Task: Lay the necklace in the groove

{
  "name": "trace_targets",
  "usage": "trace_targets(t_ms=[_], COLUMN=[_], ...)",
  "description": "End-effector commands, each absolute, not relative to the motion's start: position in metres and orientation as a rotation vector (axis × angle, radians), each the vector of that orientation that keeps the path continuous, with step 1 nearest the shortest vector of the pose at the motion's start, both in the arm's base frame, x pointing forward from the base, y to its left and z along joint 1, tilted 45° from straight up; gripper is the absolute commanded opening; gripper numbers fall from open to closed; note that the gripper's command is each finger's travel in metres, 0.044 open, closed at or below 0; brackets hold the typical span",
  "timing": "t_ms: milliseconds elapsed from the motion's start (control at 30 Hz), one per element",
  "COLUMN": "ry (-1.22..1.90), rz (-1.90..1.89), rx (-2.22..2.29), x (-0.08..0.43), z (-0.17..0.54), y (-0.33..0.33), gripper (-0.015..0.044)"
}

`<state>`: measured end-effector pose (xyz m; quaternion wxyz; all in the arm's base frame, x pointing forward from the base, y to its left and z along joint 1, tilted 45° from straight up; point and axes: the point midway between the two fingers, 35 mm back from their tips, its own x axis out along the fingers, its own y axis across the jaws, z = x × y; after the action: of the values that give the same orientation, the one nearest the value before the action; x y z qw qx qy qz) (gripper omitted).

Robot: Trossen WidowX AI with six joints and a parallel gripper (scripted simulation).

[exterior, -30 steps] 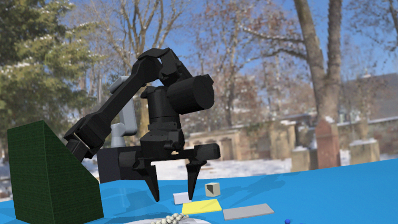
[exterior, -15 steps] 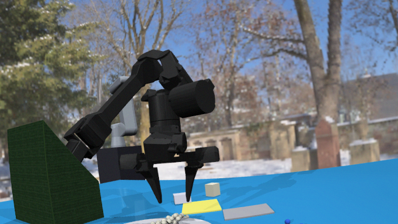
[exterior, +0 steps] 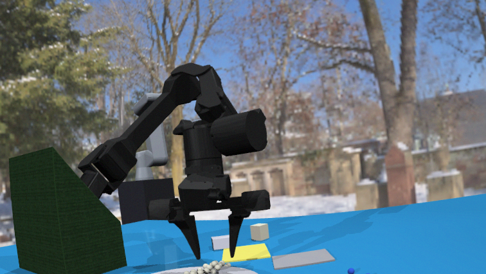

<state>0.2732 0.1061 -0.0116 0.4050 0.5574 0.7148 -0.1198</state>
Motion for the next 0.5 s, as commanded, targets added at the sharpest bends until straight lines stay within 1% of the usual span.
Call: trace_targets(t_ms=[0,333,467], ry=[1.816,1.818,1.811], rz=[-0.307,-0.306,-0.304], rx=[1.417,1.418,1.41], x=[0.2694,0.2682,0.2701], z=[-0.0182,-0.0218,-0.0206], y=[0.1125,0.1166,0.1151], gripper=[0.025,0.025,0.0145])
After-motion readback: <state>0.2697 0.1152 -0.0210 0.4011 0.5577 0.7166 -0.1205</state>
